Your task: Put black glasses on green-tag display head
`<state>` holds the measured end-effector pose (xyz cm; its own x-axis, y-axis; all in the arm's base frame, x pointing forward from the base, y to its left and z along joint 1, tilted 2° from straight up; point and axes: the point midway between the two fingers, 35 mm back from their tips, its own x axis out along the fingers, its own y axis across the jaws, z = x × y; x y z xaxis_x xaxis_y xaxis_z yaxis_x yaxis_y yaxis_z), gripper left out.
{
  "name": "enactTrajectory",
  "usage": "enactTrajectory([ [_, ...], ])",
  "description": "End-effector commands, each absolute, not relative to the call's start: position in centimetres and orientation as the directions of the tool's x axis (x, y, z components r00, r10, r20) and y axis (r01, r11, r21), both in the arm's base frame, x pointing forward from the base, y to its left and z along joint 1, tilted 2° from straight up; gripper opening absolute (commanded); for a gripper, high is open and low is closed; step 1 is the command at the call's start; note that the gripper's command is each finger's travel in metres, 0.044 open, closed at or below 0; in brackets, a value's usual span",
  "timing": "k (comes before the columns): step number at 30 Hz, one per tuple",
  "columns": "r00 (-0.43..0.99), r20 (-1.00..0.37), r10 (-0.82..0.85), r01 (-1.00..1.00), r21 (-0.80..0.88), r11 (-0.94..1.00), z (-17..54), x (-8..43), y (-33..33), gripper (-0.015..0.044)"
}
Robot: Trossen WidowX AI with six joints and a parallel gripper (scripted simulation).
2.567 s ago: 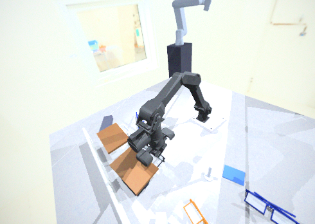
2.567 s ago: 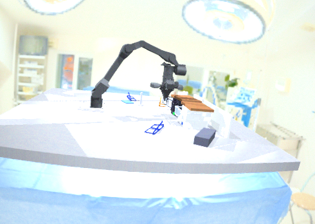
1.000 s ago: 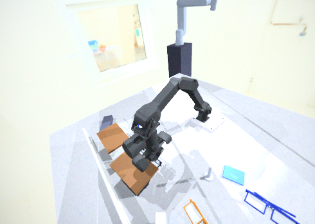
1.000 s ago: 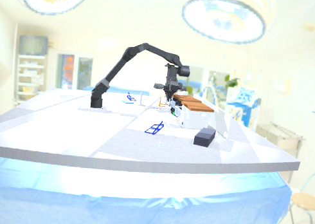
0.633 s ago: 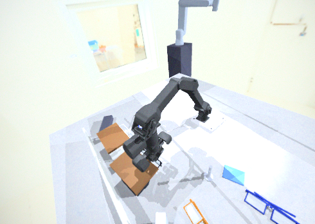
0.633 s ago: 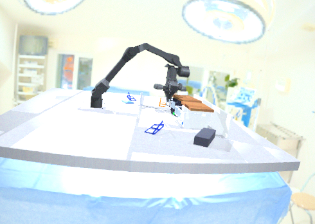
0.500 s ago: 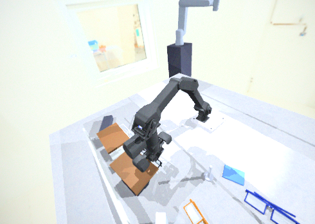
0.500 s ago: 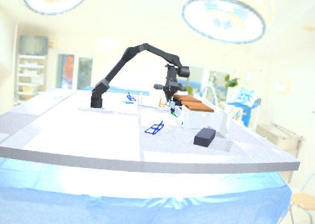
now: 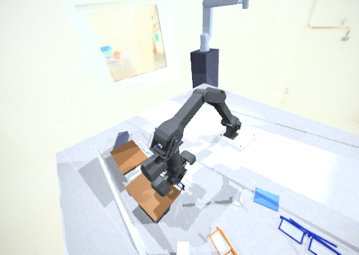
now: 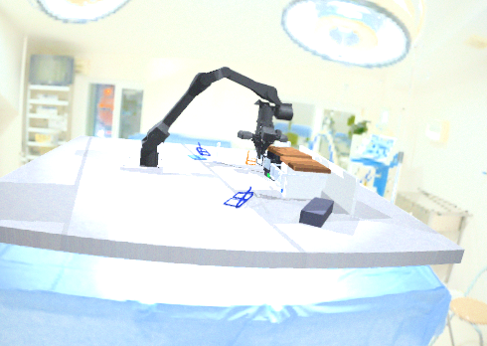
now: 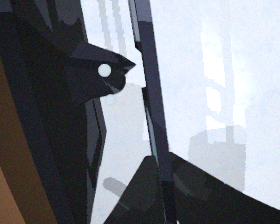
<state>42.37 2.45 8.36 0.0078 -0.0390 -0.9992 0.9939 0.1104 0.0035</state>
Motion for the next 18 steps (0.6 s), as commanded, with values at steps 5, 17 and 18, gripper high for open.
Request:
enactTrajectory([
  [5, 0.008, -0.999, -0.039, 0.994, 0.004, 0.11, 8.4, 42.4, 2.5, 0.0107],
  [17, 0.014, -1.0, -0.024, 0.994, 0.011, 0.107, 11.4, 42.2, 2.6, 0.0107],
  [18, 0.014, -1.0, -0.024, 0.994, 0.011, 0.107, 11.4, 42.2, 2.6, 0.0107],
])
